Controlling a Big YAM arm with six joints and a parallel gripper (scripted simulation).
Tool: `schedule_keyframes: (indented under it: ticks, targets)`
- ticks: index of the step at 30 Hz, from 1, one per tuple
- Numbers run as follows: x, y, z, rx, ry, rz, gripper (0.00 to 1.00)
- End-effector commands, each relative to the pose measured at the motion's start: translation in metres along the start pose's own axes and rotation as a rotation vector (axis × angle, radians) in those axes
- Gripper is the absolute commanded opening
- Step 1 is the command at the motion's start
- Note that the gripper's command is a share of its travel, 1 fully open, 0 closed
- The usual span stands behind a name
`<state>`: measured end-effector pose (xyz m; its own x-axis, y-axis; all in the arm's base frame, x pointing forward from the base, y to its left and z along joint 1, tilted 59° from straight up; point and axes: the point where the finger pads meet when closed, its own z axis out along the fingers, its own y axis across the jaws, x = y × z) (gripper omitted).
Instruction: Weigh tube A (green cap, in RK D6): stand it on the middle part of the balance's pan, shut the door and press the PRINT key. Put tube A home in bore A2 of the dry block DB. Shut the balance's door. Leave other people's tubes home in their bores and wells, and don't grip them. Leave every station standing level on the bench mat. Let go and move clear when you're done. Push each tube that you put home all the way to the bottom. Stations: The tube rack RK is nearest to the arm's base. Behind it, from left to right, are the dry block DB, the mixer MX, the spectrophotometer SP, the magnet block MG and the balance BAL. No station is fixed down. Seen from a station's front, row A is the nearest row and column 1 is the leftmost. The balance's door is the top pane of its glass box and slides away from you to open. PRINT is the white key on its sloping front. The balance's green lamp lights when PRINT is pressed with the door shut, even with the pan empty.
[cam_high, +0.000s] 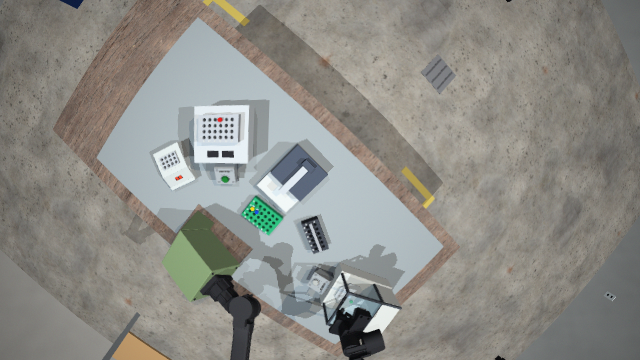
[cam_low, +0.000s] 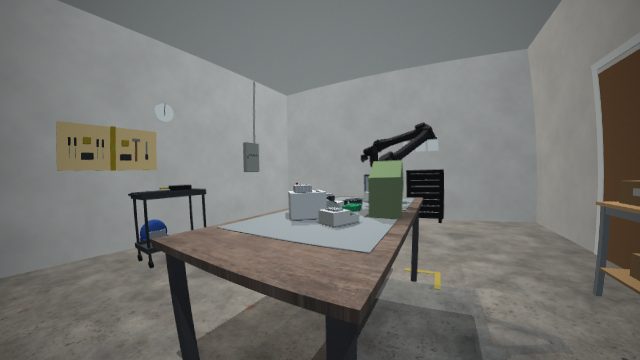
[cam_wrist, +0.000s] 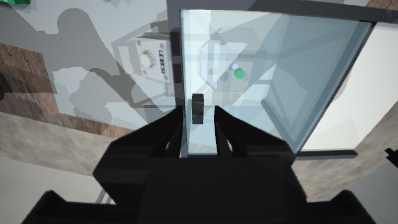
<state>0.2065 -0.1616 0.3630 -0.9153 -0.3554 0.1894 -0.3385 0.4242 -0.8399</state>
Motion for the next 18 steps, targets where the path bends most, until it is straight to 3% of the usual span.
schedule_keyframes:
  ticks: [1,18]
  targets:
    - [-0.004,-0.013,-0.015,0.012,-0.021,0.024,0.30]
    - [-0.004,-0.012,-0.040,0.010,-0.022,0.023,0.30]
